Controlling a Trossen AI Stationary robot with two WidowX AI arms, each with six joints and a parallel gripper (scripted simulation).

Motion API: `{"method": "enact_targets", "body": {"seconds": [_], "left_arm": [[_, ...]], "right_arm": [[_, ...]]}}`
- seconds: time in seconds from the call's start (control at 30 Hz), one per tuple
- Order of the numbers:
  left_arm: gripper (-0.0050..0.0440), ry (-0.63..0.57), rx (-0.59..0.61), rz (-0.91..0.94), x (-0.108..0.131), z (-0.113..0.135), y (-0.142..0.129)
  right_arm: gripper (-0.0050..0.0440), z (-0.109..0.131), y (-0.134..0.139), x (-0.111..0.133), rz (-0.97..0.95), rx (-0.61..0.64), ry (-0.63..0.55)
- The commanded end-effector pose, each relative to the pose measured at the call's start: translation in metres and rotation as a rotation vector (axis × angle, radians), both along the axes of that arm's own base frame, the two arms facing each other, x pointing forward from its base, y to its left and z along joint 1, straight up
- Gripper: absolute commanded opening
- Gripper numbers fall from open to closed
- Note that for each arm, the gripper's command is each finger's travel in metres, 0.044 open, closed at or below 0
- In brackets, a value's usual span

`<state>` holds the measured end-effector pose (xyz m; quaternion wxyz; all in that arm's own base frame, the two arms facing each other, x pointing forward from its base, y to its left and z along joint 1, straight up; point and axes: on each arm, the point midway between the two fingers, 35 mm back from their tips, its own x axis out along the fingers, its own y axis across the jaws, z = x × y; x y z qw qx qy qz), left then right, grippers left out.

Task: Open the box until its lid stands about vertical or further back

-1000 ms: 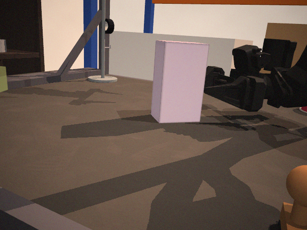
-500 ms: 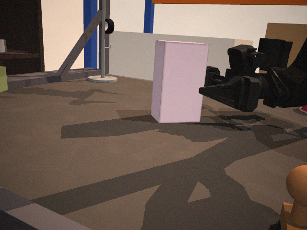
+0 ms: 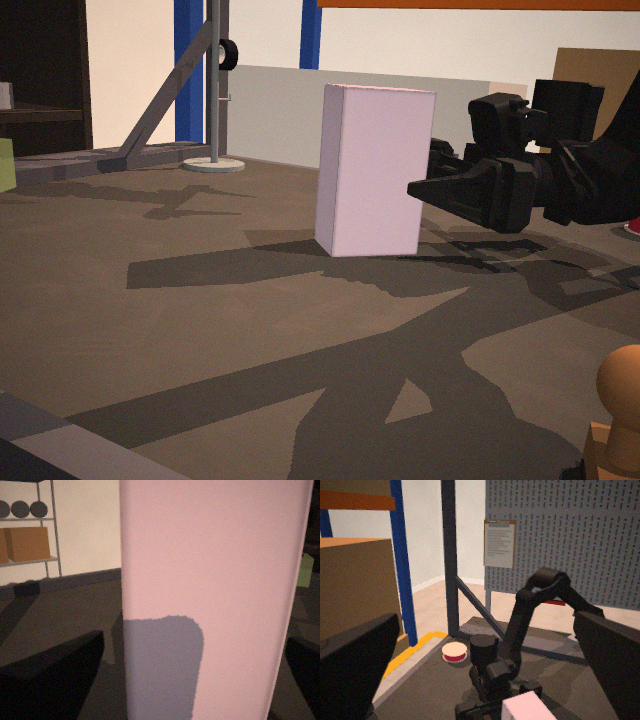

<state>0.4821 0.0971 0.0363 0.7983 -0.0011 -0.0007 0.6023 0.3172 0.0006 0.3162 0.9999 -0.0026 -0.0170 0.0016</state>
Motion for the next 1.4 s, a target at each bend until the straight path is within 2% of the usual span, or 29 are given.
{"method": "enact_targets", "body": {"seconds": [0.0, 0.63, 0.7, 0.77, 0.9, 0.93, 1.37], "left_arm": [[0.0440, -0.032, -0.002, -0.001, 0.005, 0.014, 0.005], [0.0440, -0.032, -0.001, -0.001, 0.009, 0.014, 0.017], [0.0392, -0.032, -0.001, -0.001, 0.009, 0.014, 0.017], [0.0392, -0.032, -0.001, -0.001, 0.009, 0.014, 0.017], [0.0296, -0.032, -0.001, -0.001, 0.009, 0.014, 0.017], [0.0286, -0.032, -0.001, -0.001, 0.009, 0.014, 0.017], [0.0286, -0.032, -0.001, -0.001, 0.009, 0.014, 0.017]], "right_arm": [[0.0440, 0.007, -0.001, -0.001, -0.003, 0.005, -0.016], [0.0440, 0.007, -0.001, -0.001, -0.003, 0.005, -0.016], [0.0440, 0.007, -0.001, -0.001, -0.003, 0.005, -0.016], [0.0440, 0.007, -0.001, -0.001, -0.003, 0.005, -0.016], [0.0440, 0.007, -0.001, -0.001, -0.003, 0.005, -0.016], [0.0440, 0.007, -0.001, -0.001, -0.003, 0.005, -0.016], [0.0440, 0.007, -0.001, -0.001, -0.003, 0.005, -0.016]]}}
